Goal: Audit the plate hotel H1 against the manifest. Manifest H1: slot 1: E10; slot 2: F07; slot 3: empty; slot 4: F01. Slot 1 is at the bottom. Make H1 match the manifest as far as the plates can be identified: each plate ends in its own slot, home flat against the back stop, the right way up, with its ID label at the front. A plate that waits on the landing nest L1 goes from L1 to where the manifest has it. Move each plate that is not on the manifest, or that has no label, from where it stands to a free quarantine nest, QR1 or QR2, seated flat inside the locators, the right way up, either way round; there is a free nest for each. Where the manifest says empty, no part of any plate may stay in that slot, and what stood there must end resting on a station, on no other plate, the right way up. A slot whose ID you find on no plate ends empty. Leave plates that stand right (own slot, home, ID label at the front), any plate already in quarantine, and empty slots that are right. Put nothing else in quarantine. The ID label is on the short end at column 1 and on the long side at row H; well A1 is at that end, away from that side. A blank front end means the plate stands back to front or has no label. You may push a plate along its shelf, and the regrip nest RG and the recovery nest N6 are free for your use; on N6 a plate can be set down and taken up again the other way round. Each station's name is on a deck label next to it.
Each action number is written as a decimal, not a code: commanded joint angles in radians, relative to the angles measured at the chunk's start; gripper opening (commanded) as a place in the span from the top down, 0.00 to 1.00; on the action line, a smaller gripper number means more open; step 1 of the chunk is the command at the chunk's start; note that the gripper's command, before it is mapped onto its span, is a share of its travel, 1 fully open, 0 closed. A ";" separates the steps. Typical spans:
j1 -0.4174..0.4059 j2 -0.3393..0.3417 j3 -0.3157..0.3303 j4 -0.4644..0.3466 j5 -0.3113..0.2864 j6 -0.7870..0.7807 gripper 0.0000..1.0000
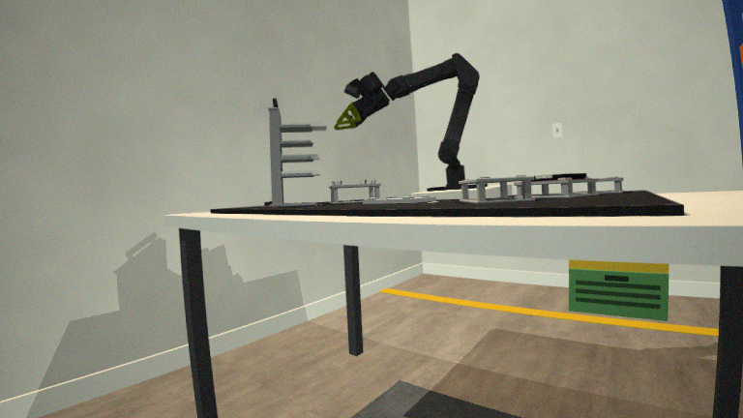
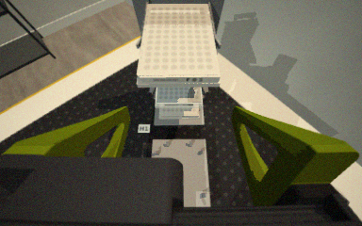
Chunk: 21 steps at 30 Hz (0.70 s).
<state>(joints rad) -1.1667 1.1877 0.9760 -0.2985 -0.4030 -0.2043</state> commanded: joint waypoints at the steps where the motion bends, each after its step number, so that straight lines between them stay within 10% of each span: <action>1: -0.006 -0.013 0.001 -0.013 -0.015 -0.006 0.00; 21: -0.072 -0.118 -0.057 -0.077 -0.071 -0.042 0.00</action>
<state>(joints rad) -1.2289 1.0855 0.9176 -0.3561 -0.4572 -0.2390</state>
